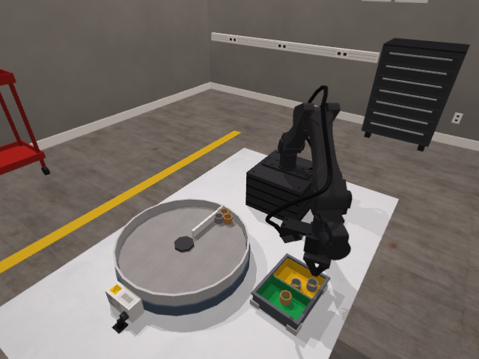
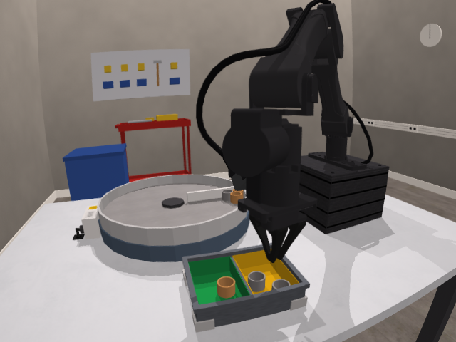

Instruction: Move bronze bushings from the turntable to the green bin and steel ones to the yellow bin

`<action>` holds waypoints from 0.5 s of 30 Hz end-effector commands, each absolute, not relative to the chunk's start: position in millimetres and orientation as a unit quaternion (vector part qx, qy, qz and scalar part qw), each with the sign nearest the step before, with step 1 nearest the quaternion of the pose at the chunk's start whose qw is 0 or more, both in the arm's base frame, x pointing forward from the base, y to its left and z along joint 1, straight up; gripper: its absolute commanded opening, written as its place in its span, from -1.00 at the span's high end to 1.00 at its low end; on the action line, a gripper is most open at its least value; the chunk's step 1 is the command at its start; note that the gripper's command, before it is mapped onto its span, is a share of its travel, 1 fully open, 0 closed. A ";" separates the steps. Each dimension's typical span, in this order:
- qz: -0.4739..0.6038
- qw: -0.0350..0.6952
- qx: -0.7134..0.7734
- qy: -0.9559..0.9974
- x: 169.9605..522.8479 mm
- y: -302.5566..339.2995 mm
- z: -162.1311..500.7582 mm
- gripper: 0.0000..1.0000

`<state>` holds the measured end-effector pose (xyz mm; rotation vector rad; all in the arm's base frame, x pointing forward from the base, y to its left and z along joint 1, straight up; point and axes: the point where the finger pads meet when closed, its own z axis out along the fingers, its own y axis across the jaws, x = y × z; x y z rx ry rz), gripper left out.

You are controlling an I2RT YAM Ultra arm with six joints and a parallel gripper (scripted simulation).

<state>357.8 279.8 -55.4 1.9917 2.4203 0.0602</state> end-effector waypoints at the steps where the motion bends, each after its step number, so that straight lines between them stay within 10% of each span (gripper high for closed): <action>1: 0.022 0.011 0.636 0.771 361.2 279.6 -25.3 0.74; 15: 0.022 0.011 0.636 0.771 360.9 279.4 -18.9 0.74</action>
